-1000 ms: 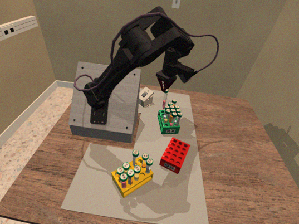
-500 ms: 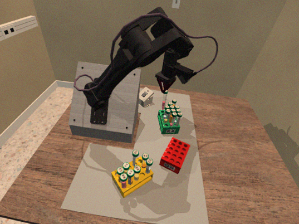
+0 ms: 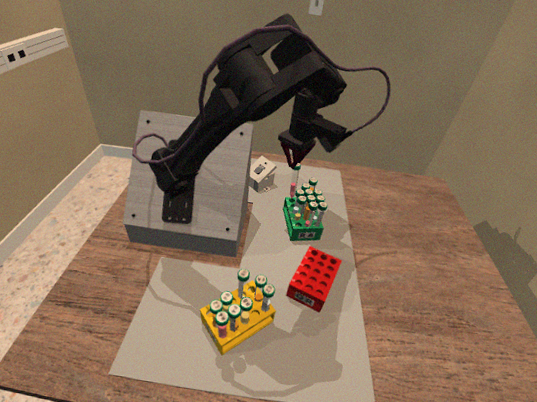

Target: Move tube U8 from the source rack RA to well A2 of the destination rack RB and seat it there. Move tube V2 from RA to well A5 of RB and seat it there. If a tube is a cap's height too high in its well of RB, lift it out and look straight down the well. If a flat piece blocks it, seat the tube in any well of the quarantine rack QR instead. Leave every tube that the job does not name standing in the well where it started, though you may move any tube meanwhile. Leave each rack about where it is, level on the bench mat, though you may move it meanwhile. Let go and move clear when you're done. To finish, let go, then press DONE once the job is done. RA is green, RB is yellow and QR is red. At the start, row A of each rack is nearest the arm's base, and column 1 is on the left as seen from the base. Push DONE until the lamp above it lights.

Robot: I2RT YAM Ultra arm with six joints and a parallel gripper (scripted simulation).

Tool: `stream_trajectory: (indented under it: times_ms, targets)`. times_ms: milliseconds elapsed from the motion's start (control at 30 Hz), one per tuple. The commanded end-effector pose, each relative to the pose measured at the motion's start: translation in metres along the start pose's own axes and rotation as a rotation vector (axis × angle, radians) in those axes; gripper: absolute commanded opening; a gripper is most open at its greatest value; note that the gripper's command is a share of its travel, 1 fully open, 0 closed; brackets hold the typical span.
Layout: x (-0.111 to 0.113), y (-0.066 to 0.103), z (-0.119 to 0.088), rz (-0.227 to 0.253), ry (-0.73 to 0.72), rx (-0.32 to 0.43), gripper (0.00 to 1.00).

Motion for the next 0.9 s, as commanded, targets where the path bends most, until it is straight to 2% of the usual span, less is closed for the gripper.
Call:
stream_trajectory:
  times_ms: [0,200,600,867]
  targets:
    - [-0.003,-0.001,0.001,0.0,0.014,-0.02,0.0]
    - [-0.002,-0.008,-0.003,-0.014,0.026,-0.02,0.0]
    - [-0.004,-0.007,0.0,-0.005,0.019,-0.02,0.0]
    - [-0.001,-0.013,-0.002,-0.008,0.021,-0.02,0.0]
Point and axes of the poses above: the point where the finger pads meet when closed, its own y axis back along the fingers, its own x axis across the jaws, z = x × y, the point moved 2 cm from there along y, back along the fingers
